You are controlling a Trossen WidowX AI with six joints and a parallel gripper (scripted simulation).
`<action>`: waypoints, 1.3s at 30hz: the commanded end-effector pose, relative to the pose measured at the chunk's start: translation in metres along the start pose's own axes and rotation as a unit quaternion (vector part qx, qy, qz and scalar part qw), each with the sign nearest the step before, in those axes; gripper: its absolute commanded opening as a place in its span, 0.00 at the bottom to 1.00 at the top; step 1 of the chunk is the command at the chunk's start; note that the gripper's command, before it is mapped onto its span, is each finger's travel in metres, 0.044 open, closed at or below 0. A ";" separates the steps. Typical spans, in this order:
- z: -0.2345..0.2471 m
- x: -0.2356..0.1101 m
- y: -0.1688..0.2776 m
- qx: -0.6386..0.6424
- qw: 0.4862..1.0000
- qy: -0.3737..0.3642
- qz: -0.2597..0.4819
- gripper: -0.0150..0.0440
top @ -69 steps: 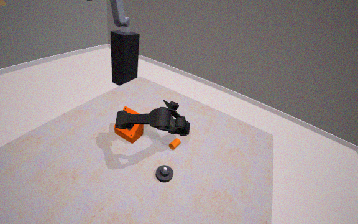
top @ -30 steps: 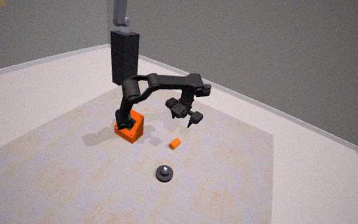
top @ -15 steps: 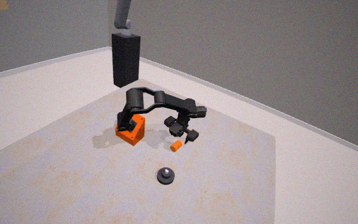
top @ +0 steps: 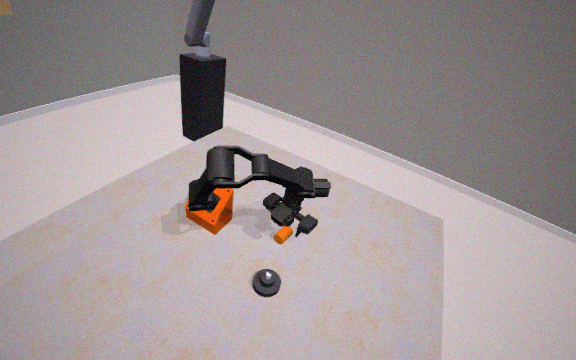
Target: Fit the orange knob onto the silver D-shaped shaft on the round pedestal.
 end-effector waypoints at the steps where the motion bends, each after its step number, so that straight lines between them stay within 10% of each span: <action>1: -0.002 0.010 -0.001 -0.004 1.000 0.003 -0.006 1.00; 20: -0.001 0.038 -0.002 -0.004 1.000 0.002 -0.007 1.00; 28: -0.001 0.038 -0.002 -0.004 1.000 0.002 -0.007 0.66; 39: -0.001 0.038 -0.002 -0.004 1.000 0.002 -0.007 0.62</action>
Point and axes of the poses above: the point midway between the two fingers, 35 mm back from their tips, its own x axis out along the fingers, its own z axis across the jaws, y = z × x, the point moved 8 cm from there along -x, back along the fingers, and after that the axes turned 10 degrees about x, right-handed, at the moved point
